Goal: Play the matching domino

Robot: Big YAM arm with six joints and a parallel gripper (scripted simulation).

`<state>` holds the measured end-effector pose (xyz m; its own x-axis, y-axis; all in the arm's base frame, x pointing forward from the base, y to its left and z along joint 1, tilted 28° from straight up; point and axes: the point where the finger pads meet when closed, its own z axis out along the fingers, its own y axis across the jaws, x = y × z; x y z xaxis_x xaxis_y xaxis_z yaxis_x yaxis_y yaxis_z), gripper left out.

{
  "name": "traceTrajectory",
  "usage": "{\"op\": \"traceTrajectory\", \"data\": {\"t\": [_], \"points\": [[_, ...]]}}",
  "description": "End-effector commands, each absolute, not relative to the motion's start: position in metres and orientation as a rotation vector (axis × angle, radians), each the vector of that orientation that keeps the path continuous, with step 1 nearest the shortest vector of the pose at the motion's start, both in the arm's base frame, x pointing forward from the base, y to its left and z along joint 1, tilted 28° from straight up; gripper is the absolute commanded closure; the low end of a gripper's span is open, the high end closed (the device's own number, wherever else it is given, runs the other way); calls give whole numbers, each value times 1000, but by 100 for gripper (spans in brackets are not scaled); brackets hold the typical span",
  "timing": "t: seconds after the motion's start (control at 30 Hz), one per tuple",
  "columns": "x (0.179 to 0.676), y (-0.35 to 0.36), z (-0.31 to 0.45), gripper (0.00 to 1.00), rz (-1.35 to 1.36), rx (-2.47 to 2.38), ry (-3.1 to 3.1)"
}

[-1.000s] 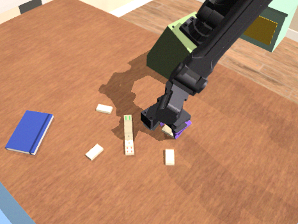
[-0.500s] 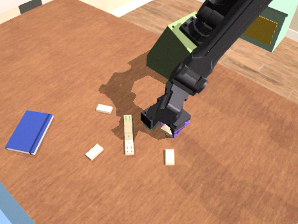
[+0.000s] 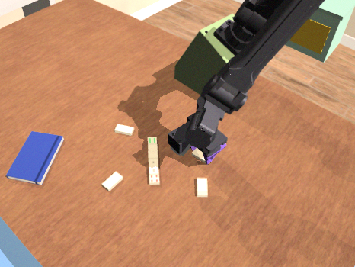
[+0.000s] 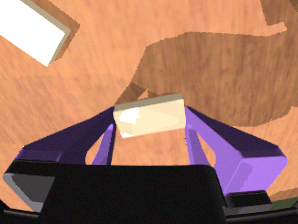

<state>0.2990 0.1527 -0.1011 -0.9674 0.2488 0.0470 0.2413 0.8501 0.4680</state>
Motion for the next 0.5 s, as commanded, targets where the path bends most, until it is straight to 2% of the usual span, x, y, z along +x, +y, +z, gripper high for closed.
{"op": "traceTrajectory", "data": {"t": [0.0, 0.47], "points": [[297, 152, -99, 52, 759, 386, 3008], [298, 152, -99, 52, 759, 390, 3006]]}}
